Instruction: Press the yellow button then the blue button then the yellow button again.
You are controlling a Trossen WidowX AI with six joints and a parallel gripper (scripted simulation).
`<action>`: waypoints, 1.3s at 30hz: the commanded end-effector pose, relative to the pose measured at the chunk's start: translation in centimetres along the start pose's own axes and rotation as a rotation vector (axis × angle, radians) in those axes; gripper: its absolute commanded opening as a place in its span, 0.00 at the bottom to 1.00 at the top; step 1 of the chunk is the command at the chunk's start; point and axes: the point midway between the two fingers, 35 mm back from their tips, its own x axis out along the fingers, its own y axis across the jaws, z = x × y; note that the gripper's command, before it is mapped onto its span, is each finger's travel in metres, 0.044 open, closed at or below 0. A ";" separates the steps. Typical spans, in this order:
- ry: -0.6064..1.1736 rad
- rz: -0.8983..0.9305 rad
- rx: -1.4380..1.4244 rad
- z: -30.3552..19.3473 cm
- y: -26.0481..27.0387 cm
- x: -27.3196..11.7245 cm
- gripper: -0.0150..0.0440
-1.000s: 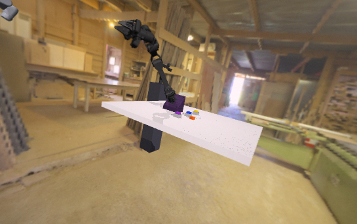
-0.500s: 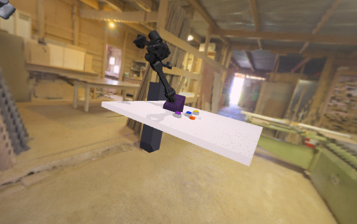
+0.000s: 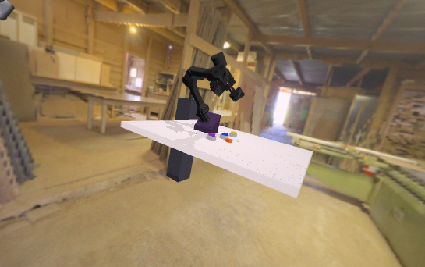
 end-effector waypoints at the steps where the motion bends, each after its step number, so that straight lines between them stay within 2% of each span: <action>1: 0.063 -0.174 -0.184 -2.4 -7.2 -0.8 0.93; 10: 0.258 -0.528 -0.625 -6.2 -22.4 -6.9 0.93; 20: 0.557 -0.868 -1.200 -5.4 -36.3 -19.2 0.93; 30: 0.931 -1.148 -1.938 2.6 -44.3 -33.8 0.93; 36: 1.158 -1.280 -2.543 10.9 -44.3 -41.3 0.93; 39: 1.204 -1.310 -2.740 13.4 -43.5 -42.8 0.93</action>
